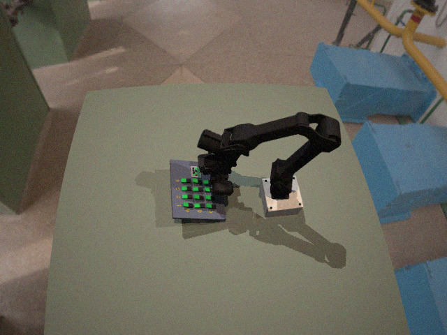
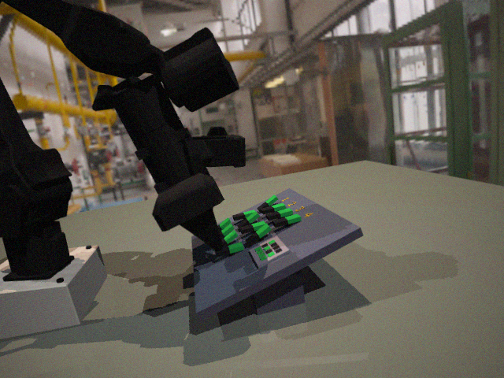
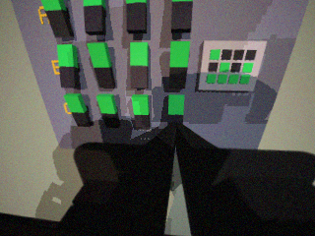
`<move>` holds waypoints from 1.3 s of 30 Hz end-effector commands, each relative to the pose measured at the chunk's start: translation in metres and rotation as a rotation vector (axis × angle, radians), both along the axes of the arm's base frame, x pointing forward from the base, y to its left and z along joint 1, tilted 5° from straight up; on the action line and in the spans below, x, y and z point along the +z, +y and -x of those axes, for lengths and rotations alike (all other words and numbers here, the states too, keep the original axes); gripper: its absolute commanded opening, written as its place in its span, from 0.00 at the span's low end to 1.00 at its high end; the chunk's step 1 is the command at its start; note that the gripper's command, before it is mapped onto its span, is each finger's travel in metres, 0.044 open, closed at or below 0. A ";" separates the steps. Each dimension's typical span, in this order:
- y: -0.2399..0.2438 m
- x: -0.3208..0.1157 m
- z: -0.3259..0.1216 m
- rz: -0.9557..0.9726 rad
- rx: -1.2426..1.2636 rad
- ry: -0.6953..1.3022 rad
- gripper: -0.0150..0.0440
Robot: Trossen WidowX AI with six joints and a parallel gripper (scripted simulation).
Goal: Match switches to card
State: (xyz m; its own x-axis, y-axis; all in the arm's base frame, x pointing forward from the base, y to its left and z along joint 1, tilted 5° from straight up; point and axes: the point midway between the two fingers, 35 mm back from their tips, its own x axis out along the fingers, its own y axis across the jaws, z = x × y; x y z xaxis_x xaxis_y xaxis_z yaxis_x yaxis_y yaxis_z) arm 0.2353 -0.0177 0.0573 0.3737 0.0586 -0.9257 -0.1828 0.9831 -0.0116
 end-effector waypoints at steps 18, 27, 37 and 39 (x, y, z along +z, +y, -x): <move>0.000 -0.001 -0.001 -0.001 -0.005 0.000 0.25; 0.000 -0.002 -0.001 -0.001 -0.005 0.000 0.25; 0.000 -0.004 -0.001 -0.001 -0.005 0.000 0.25; 0.000 -0.004 -0.002 -0.001 -0.005 0.000 0.25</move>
